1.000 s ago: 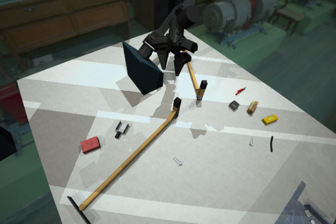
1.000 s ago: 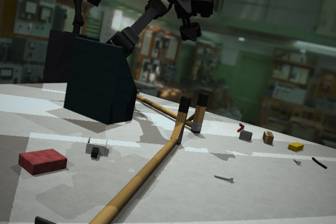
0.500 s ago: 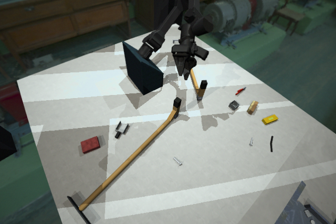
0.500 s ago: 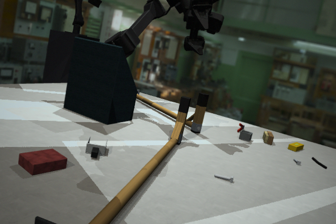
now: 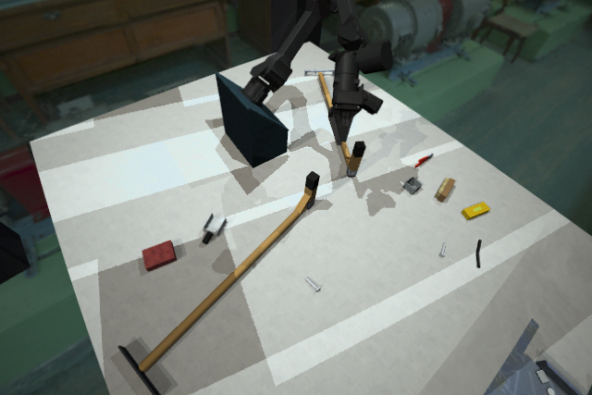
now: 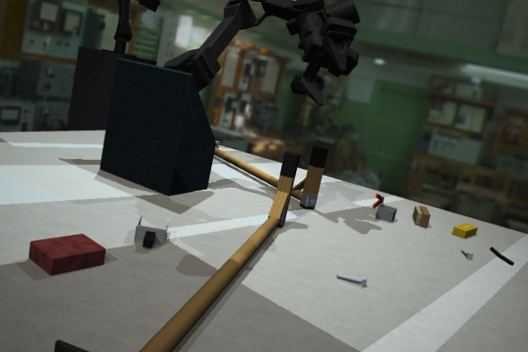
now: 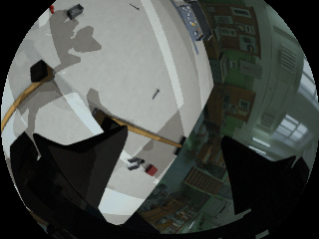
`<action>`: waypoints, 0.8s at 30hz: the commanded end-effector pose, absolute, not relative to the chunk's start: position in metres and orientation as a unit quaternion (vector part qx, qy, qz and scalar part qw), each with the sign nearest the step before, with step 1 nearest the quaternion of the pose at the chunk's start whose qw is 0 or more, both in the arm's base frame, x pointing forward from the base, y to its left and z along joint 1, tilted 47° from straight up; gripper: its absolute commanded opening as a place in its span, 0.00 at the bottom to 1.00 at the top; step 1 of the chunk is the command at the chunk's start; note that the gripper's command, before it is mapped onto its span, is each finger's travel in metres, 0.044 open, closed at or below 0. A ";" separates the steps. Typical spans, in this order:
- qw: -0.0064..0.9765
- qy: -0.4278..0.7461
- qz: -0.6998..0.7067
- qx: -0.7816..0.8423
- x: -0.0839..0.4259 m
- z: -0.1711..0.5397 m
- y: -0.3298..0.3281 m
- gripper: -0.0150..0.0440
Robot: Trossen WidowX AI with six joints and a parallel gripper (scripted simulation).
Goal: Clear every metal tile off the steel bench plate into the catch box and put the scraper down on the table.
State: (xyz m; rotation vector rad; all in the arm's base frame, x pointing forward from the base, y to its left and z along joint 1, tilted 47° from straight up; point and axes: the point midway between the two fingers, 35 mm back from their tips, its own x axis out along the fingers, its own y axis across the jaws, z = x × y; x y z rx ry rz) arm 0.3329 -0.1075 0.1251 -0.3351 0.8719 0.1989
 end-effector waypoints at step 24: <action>0.834 0.348 0.238 -0.356 0.349 0.157 -0.003 1.00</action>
